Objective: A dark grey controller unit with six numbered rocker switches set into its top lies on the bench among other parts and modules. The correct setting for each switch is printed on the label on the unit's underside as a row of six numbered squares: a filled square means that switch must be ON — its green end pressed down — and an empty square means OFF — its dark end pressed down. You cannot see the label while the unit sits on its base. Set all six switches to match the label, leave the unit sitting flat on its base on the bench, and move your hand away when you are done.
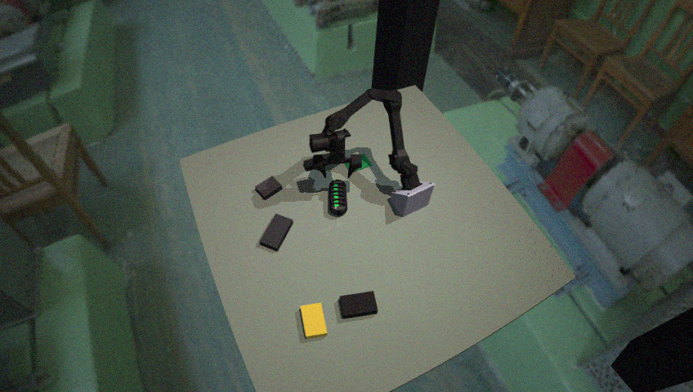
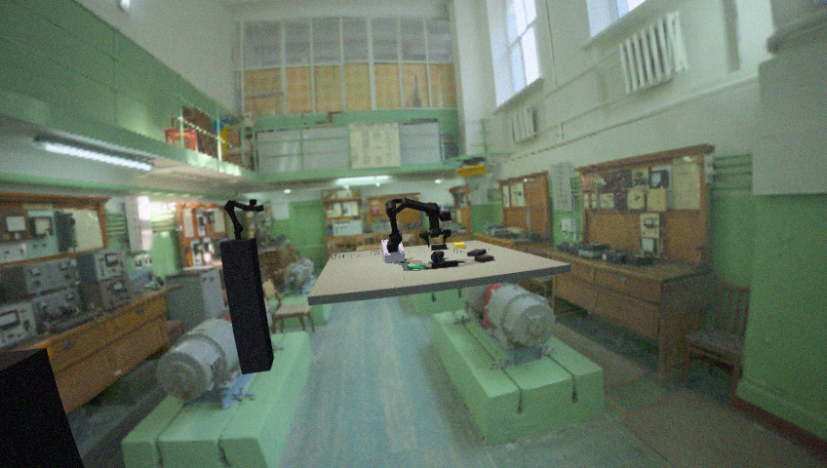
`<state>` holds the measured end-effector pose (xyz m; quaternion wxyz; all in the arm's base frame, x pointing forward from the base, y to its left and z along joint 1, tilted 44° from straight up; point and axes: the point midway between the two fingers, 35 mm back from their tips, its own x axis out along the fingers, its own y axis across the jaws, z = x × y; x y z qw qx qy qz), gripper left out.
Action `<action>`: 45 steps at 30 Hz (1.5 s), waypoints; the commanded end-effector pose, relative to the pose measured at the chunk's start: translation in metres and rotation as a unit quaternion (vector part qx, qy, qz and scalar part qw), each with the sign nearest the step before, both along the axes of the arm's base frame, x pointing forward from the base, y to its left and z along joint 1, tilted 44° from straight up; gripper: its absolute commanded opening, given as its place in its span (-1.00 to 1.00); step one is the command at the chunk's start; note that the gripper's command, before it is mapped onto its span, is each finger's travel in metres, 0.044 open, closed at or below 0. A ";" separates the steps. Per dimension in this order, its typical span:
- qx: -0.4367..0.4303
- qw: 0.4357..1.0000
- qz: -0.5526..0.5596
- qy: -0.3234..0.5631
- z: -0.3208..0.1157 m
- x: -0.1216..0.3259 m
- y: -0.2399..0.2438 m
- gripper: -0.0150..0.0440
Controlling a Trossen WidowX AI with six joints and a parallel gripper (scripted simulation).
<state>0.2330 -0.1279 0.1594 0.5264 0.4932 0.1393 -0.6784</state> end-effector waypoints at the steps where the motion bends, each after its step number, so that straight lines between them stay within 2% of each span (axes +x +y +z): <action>1: -0.002 1.000 0.004 0.003 -0.004 -0.004 -0.003 1.00; 36: 0.000 1.000 0.003 0.002 -0.042 -0.007 -0.043 1.00; 38: 0.000 1.000 0.003 0.002 -0.042 -0.007 -0.043 0.82; 45: 0.000 1.000 0.003 0.002 -0.042 -0.007 -0.043 0.66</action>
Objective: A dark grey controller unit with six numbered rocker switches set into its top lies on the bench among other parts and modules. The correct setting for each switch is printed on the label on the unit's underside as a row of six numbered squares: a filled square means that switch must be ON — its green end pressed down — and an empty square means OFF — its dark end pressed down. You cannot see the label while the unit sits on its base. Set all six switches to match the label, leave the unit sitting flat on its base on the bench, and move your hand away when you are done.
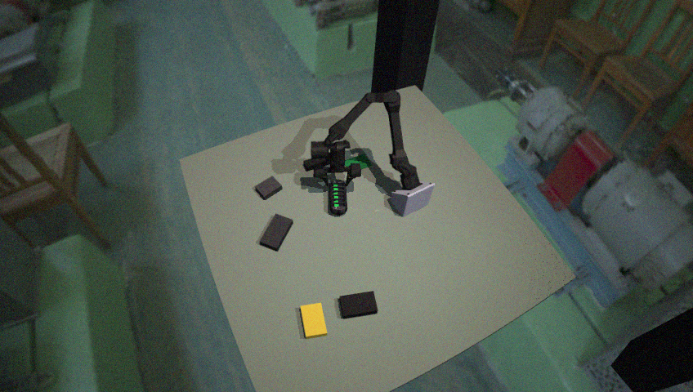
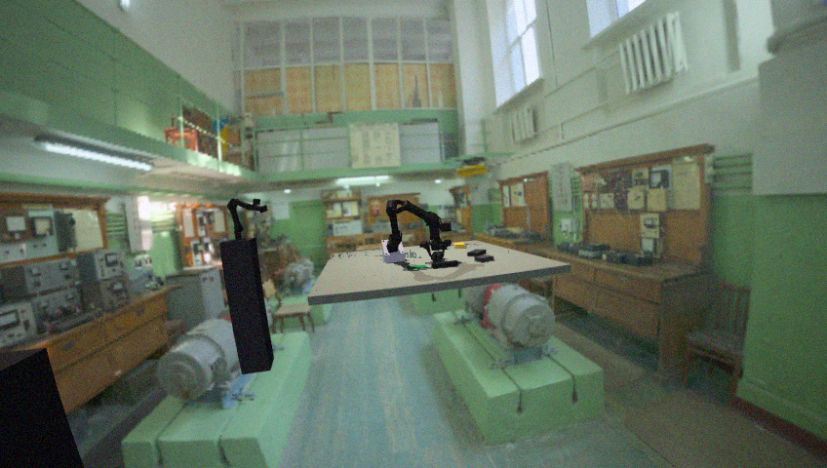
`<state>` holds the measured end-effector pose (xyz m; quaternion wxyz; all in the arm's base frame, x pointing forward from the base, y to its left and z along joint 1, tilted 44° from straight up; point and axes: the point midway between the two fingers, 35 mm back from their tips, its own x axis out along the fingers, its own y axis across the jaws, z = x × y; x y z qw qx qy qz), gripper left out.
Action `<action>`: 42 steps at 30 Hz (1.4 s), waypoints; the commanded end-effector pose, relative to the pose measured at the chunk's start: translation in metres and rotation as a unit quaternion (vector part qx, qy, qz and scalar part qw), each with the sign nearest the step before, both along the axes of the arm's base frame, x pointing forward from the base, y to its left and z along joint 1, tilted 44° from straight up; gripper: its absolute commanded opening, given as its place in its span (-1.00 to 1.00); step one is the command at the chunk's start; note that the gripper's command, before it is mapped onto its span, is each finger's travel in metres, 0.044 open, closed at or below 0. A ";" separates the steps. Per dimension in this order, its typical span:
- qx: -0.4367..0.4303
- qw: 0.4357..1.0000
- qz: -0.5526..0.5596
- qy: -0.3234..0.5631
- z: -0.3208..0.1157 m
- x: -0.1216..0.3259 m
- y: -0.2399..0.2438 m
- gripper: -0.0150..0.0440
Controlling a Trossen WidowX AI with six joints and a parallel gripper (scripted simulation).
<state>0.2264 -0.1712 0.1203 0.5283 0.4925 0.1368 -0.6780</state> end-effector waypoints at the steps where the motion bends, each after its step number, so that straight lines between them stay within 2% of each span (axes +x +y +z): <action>1: 0.003 1.000 0.003 0.004 -0.003 -0.001 0.000 0.64; 42: -0.012 1.000 -0.003 0.011 0.006 0.005 0.020 0.65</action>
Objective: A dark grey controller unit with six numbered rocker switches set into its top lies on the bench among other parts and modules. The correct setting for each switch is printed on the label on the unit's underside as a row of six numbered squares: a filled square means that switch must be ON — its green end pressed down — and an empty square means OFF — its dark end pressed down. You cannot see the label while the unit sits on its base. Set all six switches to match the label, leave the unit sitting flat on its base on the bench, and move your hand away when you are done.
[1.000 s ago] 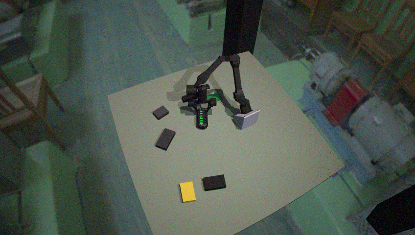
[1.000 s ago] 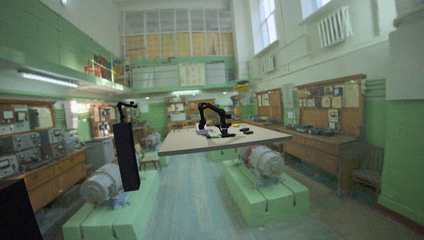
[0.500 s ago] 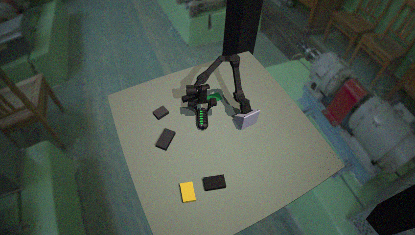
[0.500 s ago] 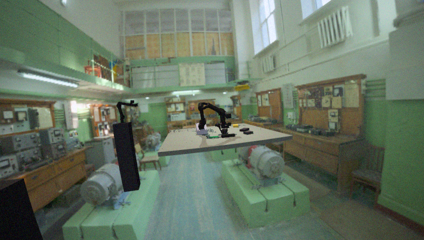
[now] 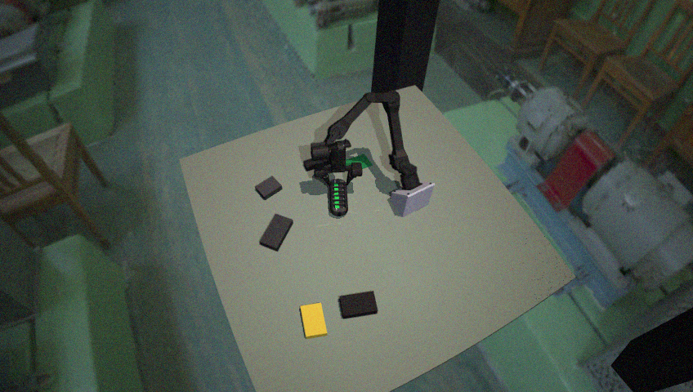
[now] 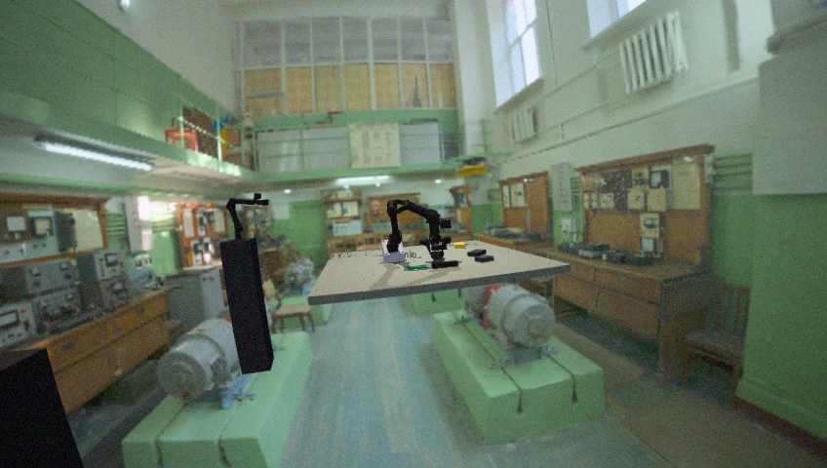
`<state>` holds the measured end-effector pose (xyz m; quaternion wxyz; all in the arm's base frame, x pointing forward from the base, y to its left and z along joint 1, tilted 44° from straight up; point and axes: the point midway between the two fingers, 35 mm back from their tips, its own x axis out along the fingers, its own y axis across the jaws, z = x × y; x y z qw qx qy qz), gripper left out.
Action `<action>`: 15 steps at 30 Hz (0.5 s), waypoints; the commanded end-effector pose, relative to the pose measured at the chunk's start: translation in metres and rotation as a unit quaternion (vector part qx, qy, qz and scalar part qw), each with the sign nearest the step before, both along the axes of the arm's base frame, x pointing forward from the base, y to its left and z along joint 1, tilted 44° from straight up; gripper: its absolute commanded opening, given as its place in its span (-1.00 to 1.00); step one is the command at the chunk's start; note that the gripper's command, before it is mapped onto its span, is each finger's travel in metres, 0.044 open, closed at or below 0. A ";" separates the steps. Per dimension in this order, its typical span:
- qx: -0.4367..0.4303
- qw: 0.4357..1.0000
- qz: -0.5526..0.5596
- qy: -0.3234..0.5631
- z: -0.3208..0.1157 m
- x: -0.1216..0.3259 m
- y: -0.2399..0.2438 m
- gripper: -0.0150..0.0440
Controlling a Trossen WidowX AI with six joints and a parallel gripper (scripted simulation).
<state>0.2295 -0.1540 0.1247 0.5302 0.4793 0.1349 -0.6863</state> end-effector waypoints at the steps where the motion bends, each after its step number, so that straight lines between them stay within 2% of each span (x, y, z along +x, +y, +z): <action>1: -0.002 1.000 -0.001 0.000 0.002 0.003 0.004 0.65; 15: -0.015 1.000 -0.006 0.006 0.005 0.006 0.014 0.65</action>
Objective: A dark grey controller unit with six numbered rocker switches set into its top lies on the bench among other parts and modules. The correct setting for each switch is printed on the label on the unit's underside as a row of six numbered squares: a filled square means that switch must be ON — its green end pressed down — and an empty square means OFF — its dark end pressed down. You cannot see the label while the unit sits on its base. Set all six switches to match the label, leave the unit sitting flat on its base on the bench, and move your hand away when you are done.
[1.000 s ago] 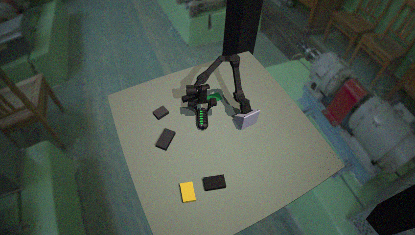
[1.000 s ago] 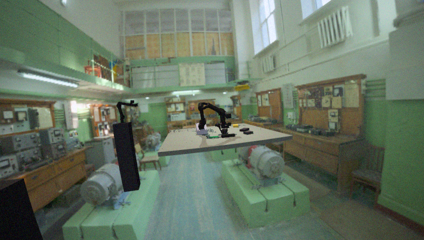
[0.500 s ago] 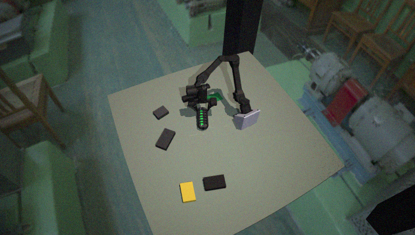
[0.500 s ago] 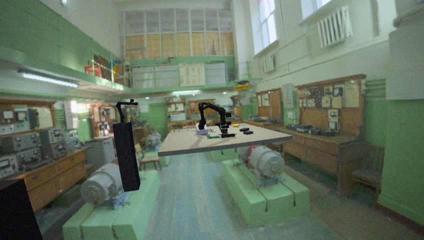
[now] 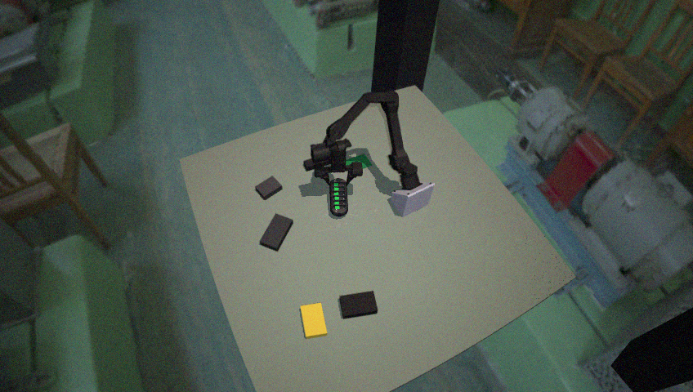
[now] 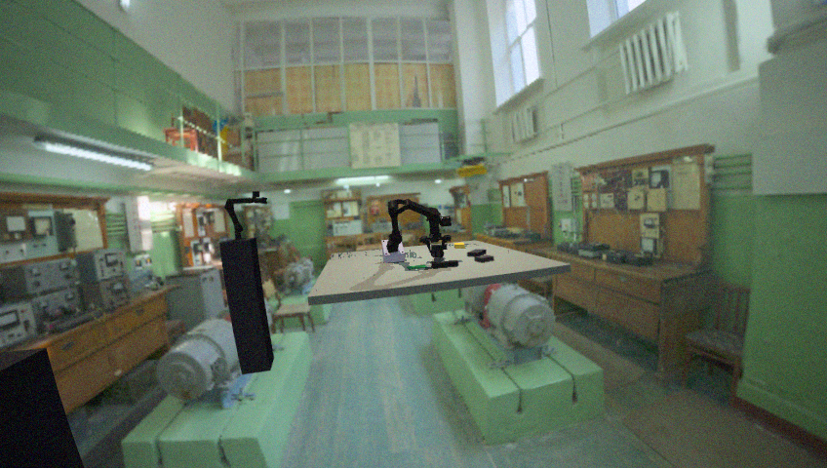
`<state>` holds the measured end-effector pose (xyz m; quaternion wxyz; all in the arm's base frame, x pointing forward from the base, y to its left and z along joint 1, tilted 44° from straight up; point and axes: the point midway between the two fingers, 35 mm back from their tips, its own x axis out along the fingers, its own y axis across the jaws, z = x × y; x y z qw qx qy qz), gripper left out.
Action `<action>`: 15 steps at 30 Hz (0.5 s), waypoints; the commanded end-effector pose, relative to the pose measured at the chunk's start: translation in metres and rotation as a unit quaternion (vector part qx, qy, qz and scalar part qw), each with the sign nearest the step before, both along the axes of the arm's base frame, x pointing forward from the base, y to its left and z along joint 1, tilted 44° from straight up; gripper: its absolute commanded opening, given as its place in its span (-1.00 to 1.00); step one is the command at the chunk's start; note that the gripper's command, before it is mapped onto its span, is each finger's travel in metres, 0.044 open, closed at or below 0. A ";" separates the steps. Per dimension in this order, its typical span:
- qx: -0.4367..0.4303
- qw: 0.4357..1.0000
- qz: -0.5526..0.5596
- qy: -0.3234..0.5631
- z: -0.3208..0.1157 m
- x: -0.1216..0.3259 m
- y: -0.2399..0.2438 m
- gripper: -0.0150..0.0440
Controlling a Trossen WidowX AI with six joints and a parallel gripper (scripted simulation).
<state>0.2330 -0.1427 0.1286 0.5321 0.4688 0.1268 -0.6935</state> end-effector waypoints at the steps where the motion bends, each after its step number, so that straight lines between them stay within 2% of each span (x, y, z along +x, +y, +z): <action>1: -0.002 1.000 -0.002 0.000 0.001 0.003 0.004 0.65; 15: -0.014 1.000 -0.006 0.006 0.003 0.007 0.015 0.65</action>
